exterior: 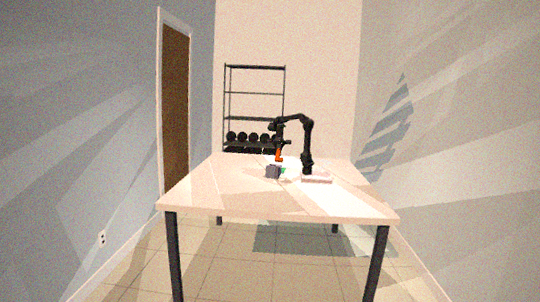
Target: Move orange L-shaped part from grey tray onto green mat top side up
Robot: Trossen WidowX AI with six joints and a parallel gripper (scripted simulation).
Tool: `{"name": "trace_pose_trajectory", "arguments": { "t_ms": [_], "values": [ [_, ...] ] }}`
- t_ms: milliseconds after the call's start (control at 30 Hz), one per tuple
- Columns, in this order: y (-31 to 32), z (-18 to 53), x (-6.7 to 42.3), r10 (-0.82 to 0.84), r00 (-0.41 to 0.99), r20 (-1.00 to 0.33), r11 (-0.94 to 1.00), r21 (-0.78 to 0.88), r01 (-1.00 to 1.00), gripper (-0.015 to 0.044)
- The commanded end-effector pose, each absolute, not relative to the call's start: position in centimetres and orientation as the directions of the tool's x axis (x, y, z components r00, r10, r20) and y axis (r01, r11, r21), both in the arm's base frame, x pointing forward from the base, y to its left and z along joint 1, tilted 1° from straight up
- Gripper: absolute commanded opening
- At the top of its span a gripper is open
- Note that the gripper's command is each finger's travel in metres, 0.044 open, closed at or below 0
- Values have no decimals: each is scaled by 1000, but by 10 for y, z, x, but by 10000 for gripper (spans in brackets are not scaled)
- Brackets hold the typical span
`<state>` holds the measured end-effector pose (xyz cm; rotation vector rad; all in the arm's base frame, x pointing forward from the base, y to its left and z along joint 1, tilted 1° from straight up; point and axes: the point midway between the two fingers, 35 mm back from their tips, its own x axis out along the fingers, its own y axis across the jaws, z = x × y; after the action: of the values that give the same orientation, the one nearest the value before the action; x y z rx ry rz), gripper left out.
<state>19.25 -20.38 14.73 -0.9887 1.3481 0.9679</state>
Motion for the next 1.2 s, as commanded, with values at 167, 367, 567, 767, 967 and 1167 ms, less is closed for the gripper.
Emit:
{"name": "trace_pose_trajectory", "arguments": {
  "t_ms": [167, 367, 567, 767, 967, 1167],
  "values": [
    [-205, 133, 192, -17, -1, -1000, 303, -4, -953, 0],
    [-205, 123, 192, -17, -1, -1000, 303, -4, -953, 0],
    [-205, 114, 192, -17, -1, -1000, 303, -4, -953, 0],
    [-205, 104, 192, -17, -1, -1000, 303, -4, -953, 0],
    [-205, 95, 192, -17, -1, -1000, 303, -4, -953, 0],
    [-205, 85, 192, -17, -1, -1000, 303, -4, -953, 0]
  ]
}}
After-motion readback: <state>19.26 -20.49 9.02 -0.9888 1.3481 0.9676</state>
